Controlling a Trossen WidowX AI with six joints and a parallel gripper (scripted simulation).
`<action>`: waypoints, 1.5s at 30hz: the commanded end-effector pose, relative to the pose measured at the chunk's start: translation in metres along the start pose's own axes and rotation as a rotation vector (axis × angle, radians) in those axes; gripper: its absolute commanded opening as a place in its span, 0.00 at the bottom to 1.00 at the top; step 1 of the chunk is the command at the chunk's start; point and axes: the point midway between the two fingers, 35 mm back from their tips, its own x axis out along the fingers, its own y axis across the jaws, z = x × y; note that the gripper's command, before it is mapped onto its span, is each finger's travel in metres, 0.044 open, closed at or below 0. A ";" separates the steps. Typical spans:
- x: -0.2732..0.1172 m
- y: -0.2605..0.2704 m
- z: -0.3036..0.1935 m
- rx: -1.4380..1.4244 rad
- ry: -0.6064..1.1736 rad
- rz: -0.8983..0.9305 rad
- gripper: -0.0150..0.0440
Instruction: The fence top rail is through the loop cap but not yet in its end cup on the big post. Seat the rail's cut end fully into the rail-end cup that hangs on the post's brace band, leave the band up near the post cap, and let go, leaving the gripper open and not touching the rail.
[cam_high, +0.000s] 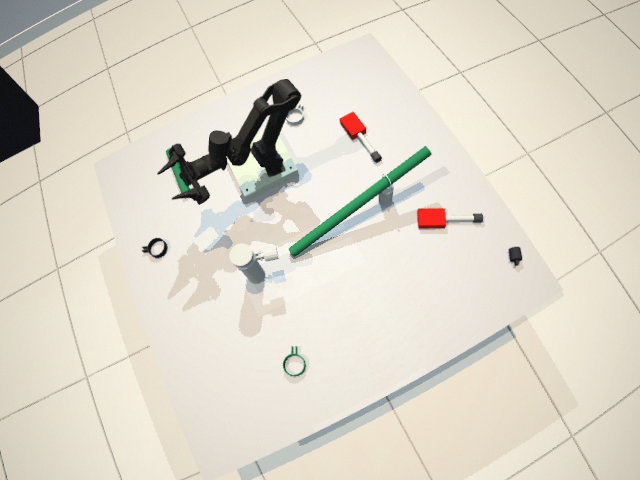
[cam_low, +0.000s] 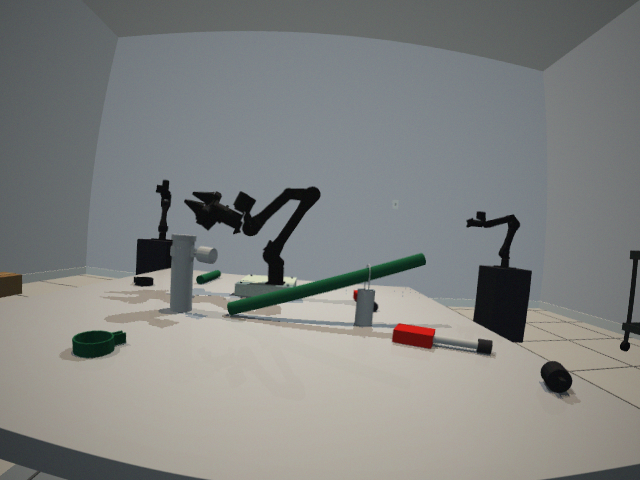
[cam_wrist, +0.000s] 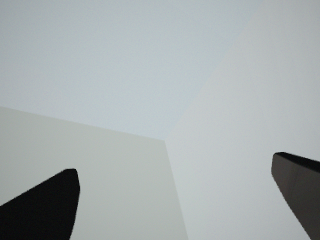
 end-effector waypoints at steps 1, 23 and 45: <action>0.001 -0.002 0.000 -0.009 -0.002 -0.007 0.98; -0.033 -0.240 -0.107 -1.162 0.442 -0.981 1.00; -0.247 -0.242 -0.189 -1.979 2.266 -1.099 1.00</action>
